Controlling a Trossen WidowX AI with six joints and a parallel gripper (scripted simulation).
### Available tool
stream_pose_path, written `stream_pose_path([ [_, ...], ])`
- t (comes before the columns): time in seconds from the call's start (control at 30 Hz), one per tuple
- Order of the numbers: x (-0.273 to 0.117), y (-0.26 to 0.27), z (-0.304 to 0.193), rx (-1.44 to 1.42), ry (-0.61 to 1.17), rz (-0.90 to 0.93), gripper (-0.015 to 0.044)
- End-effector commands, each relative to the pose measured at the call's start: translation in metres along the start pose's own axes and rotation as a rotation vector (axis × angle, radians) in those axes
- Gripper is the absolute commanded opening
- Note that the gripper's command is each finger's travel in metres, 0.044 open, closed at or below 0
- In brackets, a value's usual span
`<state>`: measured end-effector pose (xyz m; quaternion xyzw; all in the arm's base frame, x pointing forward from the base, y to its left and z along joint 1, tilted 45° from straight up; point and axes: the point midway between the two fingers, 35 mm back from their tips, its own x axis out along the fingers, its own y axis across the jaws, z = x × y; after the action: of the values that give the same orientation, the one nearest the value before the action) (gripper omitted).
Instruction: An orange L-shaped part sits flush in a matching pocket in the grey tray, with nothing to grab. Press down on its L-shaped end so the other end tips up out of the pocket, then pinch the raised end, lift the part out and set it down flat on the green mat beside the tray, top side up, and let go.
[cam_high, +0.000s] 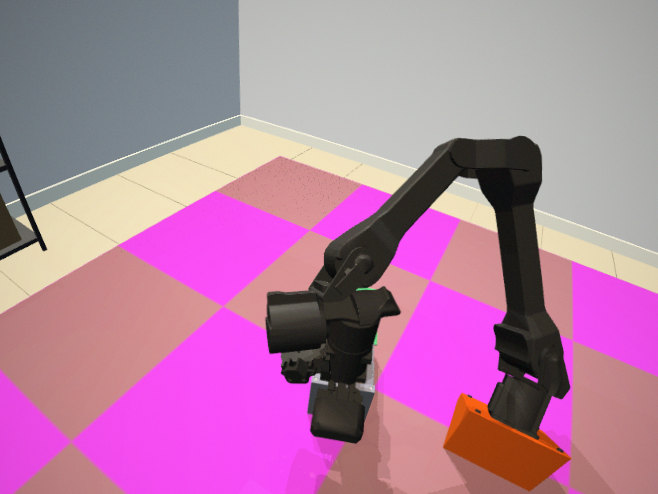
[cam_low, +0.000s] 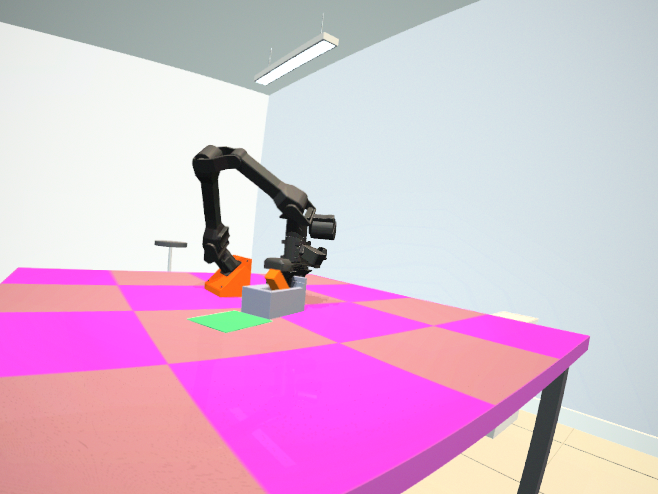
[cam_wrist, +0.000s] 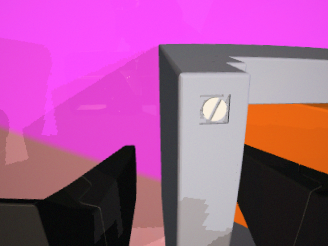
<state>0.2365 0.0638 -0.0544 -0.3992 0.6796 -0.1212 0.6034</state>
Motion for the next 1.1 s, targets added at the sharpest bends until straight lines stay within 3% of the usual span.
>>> stream_pose_path([
  [0.0, 0.0, 0.0, 0.0, 0.0, 0.0, 0.0, 0.018],
  [0.53, -0.015, 0.01, 0.001, -0.001, -0.001, -0.01, 0.018],
  [0.83, -0.106, 0.0, 0.001, -0.002, 0.0, -0.008, 0.018],
  [1.07, -0.106, 0.0, 0.003, -0.004, -0.015, -0.01, 0.018],
])
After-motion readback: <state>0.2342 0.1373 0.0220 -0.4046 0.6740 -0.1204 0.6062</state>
